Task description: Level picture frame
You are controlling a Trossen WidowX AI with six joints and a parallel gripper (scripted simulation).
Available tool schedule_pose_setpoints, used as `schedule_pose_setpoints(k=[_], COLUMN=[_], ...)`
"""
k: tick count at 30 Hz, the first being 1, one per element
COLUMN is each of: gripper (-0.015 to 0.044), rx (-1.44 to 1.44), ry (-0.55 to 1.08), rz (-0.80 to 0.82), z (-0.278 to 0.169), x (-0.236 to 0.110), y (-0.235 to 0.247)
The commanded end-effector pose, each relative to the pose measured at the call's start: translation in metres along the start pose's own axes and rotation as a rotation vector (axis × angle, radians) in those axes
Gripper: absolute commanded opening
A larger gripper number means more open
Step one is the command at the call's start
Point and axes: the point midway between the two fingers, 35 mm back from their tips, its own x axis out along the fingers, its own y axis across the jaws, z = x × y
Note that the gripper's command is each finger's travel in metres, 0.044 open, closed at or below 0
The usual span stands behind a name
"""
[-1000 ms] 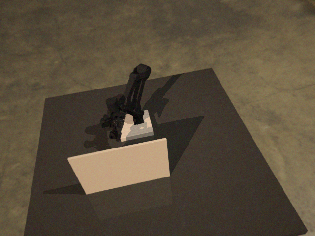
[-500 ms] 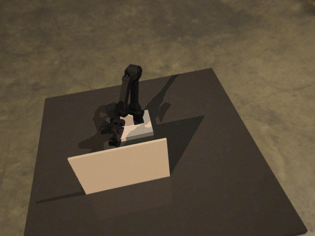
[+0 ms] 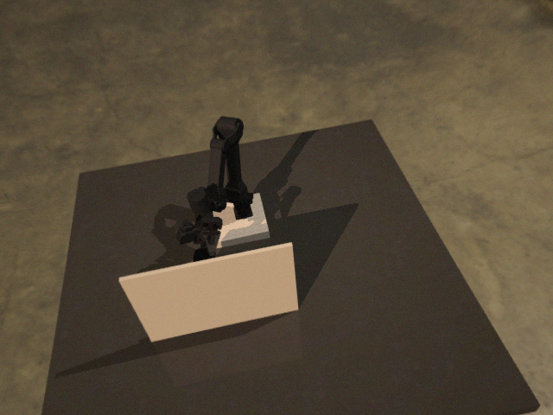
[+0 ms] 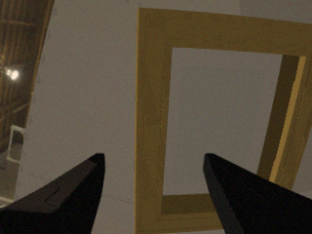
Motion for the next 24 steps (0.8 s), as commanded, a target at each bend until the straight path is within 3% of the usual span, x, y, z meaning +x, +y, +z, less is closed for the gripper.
schedule_pose_setpoints(k=[1,24], gripper=[0.0260,0.0260], rx=[0.005,0.005], ry=[-0.005,-0.006], rz=[-0.001,0.002], z=[0.001,0.001], x=[0.001,0.036], y=[0.000,0.001])
